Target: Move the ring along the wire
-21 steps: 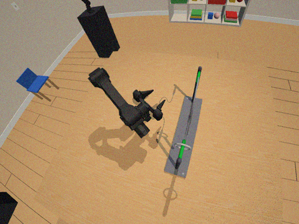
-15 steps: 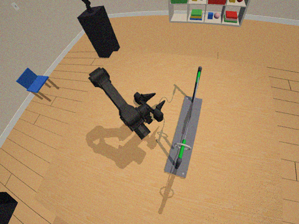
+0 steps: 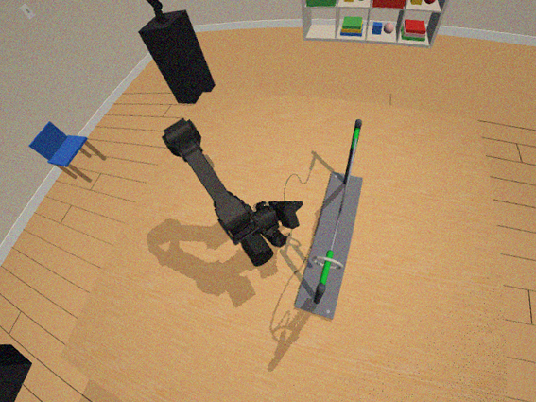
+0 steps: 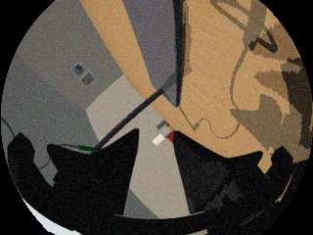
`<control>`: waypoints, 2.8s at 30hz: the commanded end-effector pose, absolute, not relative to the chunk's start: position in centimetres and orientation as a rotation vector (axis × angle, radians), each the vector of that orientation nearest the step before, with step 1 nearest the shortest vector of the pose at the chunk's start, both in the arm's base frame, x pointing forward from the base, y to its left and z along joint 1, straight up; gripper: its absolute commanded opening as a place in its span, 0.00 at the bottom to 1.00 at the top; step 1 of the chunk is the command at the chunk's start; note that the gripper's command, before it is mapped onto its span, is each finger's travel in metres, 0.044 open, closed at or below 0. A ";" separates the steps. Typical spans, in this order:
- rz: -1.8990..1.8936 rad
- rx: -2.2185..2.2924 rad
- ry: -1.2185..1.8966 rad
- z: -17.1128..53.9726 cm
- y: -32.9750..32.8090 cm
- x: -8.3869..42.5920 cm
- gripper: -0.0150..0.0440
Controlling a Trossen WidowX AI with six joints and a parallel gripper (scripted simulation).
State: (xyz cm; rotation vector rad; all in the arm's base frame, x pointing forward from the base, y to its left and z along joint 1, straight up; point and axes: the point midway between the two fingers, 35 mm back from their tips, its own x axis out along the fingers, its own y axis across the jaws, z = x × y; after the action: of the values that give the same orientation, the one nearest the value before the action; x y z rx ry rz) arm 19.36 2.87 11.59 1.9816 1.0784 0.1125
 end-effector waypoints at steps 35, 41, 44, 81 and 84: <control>-0.127 0.270 0.191 9.3 -13.2 20.2 0.53; -0.127 0.270 0.191 9.3 -13.2 20.2 0.53; -0.121 0.251 0.187 9.5 -13.3 20.5 0.53; -0.043 -0.010 0.077 13.6 -14.0 28.0 0.53; -0.043 -0.010 0.077 13.5 -14.0 28.5 0.53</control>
State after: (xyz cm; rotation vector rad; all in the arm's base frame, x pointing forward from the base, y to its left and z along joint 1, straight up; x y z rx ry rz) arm 27.92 -13.85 13.50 -0.0124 0.0787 -0.0401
